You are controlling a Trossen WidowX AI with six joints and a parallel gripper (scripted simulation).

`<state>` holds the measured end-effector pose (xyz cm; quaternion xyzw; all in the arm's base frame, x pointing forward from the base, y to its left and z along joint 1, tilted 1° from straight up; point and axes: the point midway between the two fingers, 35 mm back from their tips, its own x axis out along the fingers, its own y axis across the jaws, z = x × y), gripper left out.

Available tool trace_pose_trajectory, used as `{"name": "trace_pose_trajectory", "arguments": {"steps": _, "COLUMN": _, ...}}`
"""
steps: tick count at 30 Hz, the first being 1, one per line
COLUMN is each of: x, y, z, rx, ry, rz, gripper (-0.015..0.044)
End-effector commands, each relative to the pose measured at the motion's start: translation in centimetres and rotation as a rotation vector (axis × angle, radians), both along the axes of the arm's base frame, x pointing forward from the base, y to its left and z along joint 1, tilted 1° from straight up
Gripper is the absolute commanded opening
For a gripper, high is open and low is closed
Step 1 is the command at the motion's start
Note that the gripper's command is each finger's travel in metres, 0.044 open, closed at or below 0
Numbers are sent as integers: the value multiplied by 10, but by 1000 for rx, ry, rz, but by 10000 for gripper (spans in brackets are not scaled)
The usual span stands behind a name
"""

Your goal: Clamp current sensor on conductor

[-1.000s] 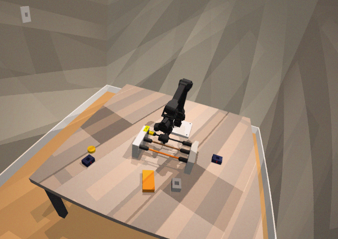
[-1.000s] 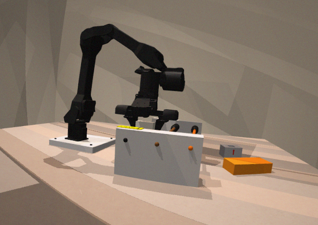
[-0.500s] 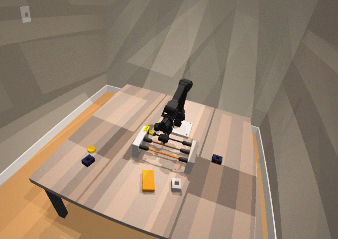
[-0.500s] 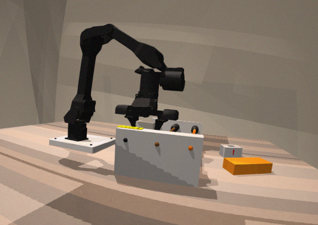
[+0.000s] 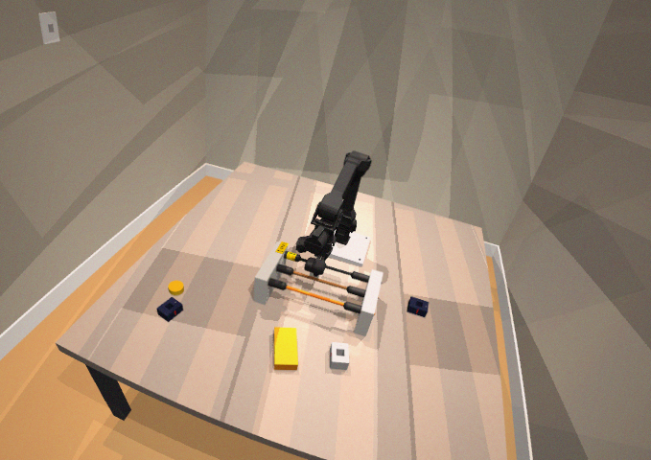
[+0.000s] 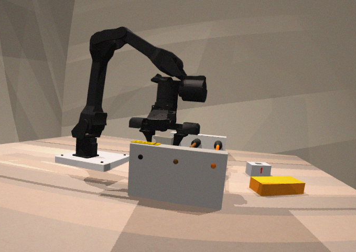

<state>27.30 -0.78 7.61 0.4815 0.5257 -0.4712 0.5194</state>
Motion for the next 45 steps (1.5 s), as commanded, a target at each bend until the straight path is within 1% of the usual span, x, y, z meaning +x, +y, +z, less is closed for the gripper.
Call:
{"name": "trace_pose_trajectory", "arguments": {"steps": 1, "x": 0, "y": 0, "z": 3, "rx": 1, "ry": -5, "rz": -2, "gripper": 0}}
{"name": "trace_pose_trajectory", "arguments": {"steps": 29, "x": 0, "y": 0, "z": -4, "rx": 0, "ry": 0, "rz": 0, "gripper": 0}}
{"name": "trace_pose_trajectory", "arguments": {"steps": 39, "x": -1, "y": 0, "z": 0, "rx": 0, "ry": 1, "rz": 0, "gripper": 262}}
{"name": "trace_pose_trajectory", "arguments": {"steps": 40, "x": -1, "y": 0, "z": 0, "rx": 0, "ry": 1, "rz": 0, "gripper": 279}}
{"name": "trace_pose_trajectory", "arguments": {"steps": 45, "x": -1, "y": 0, "z": 0, "rx": 0, "ry": 1, "rz": 0, "gripper": 279}}
